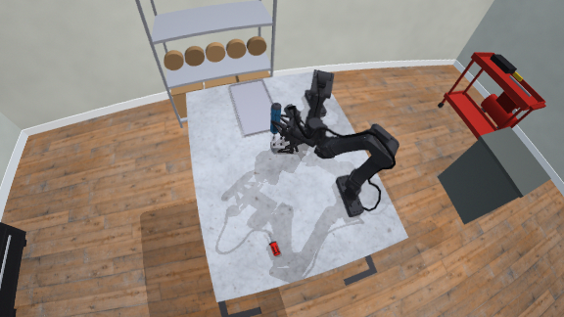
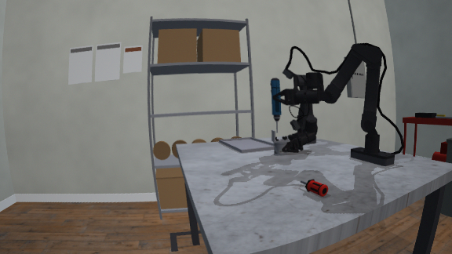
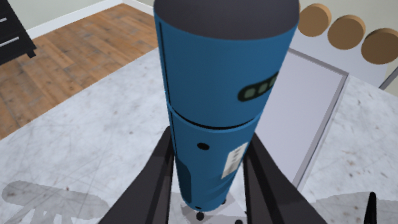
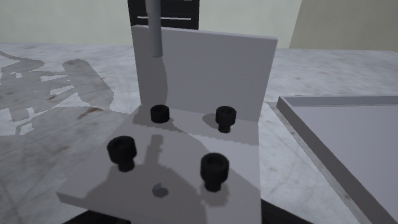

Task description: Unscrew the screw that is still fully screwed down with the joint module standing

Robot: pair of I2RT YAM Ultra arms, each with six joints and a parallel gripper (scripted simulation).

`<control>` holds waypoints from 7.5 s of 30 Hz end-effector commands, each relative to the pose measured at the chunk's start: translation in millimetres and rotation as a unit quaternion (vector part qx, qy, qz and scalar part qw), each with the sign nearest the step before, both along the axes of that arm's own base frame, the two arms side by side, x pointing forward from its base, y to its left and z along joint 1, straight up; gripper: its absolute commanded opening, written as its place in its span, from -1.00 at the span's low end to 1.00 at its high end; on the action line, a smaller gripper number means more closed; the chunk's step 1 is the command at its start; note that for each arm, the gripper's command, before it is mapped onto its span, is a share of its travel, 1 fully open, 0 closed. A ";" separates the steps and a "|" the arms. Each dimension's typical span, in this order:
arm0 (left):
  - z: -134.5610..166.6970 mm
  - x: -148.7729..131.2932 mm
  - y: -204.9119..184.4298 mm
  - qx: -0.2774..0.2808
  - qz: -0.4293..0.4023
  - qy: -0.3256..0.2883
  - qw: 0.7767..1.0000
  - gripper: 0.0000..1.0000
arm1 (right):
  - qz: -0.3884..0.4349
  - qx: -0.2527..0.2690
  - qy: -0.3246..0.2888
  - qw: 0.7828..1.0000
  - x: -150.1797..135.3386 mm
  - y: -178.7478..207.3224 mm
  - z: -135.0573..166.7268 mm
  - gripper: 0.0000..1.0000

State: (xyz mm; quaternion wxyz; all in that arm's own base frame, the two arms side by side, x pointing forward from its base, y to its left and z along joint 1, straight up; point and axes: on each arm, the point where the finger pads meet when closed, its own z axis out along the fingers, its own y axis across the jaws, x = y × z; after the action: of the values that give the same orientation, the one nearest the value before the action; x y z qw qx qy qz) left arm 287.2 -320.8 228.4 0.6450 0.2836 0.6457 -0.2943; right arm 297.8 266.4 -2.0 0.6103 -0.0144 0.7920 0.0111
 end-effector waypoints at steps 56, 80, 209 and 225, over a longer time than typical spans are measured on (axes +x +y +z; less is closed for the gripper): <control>19.3 2.1 -0.7 -0.047 0.000 -0.041 0.998 -0.17 | -0.001 0.005 -0.003 1.000 1.0 1.1 3.0 0.17; 17.3 2.5 -1.3 -0.047 0.000 -0.040 0.998 -0.17 | -0.001 0.005 -0.003 1.000 1.0 1.1 3.0 0.17; -4.2 -0.5 1.6 -0.041 0.000 -0.036 0.999 -0.17 | -0.001 0.005 -0.003 1.000 1.0 1.1 3.0 0.17; -11.2 -1.8 3.1 -0.036 0.000 -0.031 0.999 -0.17 | -0.001 0.005 -0.003 1.000 1.0 1.1 3.0 0.17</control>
State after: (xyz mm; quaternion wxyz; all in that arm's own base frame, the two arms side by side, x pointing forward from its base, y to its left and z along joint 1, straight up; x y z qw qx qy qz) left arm 286.9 -320.5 198.7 0.6517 0.2805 0.6388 -0.2974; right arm 297.8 266.4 -2.0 0.6103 -0.0144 0.7920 0.0111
